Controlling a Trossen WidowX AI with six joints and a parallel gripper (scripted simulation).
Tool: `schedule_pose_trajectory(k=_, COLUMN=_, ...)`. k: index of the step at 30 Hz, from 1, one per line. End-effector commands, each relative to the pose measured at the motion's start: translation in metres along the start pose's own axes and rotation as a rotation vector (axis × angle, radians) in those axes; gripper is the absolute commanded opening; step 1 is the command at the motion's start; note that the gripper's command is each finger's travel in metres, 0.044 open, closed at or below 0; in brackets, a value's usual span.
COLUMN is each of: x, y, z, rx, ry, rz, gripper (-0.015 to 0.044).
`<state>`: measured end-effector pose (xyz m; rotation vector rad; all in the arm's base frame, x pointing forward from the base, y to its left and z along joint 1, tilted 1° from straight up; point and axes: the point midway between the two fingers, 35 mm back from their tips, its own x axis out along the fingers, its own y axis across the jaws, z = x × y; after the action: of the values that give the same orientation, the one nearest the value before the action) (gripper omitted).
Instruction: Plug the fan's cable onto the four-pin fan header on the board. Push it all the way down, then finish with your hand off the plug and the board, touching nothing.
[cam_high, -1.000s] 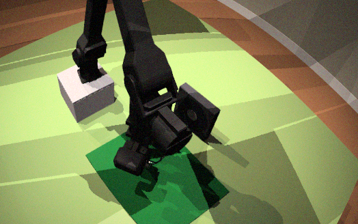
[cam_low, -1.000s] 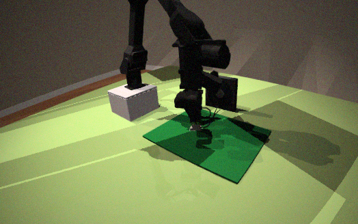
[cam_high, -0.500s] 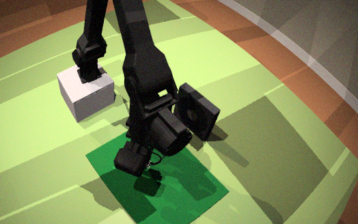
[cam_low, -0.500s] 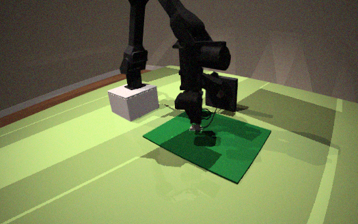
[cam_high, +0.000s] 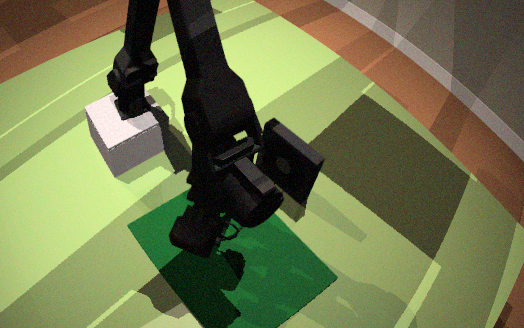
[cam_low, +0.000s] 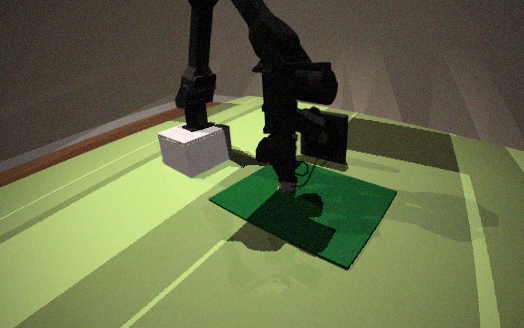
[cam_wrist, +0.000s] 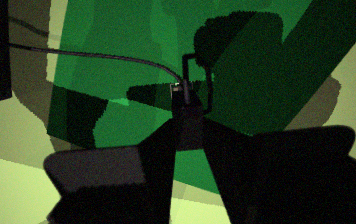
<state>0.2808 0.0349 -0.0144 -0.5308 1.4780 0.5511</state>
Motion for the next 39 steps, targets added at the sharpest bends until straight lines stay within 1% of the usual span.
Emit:
schedule_pose_trajectory(k=1, x=0.002, y=0.0, z=-0.001, rx=0.003, ry=0.004, rz=-0.001, gripper=0.0)
schedule_pose_trajectory(k=23, x=0.017, y=0.0, z=-0.001, rx=0.003, ry=0.004, rz=-0.001, gripper=0.0)
schedule_pose_trajectory(k=33, x=0.014, y=0.001, z=0.0, rx=0.0, ry=-0.001, rz=0.002, gripper=0.026)
schedule_pose_trajectory(k=36, x=0.011, y=0.001, z=0.0, rx=0.0, ry=-0.001, rz=0.002, gripper=0.026)
schedule_pose_trajectory(k=37, x=0.002, y=0.0, z=0.001, rx=0.001, ry=0.0, rz=0.001, gripper=0.026)
schedule_pose_trajectory(k=39, x=-0.029, y=0.0, z=0.001, rx=0.003, ry=0.002, rz=-0.001, gripper=0.026)
